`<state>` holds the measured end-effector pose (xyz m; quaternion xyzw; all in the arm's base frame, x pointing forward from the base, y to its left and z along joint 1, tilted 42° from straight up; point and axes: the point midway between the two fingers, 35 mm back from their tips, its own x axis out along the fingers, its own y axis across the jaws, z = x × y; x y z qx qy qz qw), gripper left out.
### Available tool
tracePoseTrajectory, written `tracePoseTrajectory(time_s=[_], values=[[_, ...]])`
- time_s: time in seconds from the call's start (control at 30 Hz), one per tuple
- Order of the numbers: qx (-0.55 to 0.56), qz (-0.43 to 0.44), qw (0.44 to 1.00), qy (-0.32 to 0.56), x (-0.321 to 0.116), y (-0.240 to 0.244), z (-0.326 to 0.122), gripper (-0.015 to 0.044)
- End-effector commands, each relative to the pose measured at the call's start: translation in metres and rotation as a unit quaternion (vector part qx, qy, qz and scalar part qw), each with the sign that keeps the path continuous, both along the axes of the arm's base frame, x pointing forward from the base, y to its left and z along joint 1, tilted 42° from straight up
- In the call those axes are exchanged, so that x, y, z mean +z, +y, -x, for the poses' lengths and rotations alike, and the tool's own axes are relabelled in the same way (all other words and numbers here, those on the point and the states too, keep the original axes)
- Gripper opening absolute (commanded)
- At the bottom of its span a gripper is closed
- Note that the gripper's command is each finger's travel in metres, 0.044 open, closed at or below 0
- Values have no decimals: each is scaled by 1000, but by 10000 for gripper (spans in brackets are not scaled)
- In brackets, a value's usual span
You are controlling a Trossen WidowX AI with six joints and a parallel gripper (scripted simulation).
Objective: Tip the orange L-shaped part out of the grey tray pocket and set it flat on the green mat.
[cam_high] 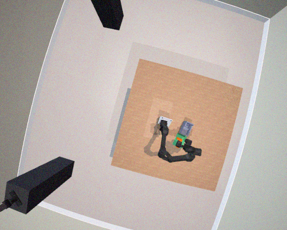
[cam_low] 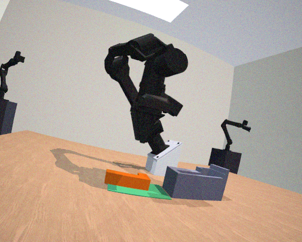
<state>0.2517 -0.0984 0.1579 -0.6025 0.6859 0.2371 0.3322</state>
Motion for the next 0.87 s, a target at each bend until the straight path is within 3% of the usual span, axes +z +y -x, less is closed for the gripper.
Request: tracePoseTrajectory(time_s=[0.0, 0.83], values=[[1, 1, 1000, -3, 29, 26, 0, 400], [7, 1, 1000, -8, 27, 23, -2, 400]])
